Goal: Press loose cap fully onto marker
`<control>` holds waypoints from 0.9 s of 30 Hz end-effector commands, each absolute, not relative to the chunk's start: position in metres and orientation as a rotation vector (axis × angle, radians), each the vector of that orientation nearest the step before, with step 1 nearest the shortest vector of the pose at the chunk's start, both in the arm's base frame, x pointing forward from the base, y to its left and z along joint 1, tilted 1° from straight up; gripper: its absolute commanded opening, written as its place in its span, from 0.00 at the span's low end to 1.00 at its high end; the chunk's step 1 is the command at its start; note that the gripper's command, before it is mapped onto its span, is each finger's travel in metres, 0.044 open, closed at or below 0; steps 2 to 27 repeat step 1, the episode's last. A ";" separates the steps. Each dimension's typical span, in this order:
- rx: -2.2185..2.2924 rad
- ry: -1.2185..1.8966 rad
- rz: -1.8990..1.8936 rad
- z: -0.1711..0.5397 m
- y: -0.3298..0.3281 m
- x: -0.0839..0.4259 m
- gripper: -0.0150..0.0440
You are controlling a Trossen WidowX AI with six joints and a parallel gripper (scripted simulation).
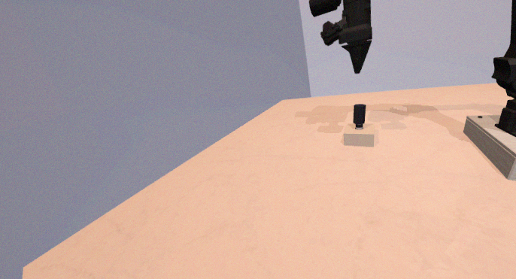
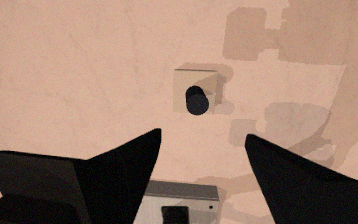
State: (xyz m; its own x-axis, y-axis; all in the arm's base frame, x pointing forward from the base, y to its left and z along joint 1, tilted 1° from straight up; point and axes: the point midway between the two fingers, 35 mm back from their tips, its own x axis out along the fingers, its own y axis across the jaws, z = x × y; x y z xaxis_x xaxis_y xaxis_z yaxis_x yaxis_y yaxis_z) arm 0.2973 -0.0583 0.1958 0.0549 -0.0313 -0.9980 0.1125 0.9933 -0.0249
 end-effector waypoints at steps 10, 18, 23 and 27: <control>0.068 1.516 -0.112 0.195 -0.058 0.297 0.92; 0.068 1.516 -0.112 0.195 -0.058 0.297 0.92; 0.068 1.516 -0.112 0.195 -0.058 0.297 0.92; 0.068 1.516 -0.112 0.195 -0.058 0.297 0.92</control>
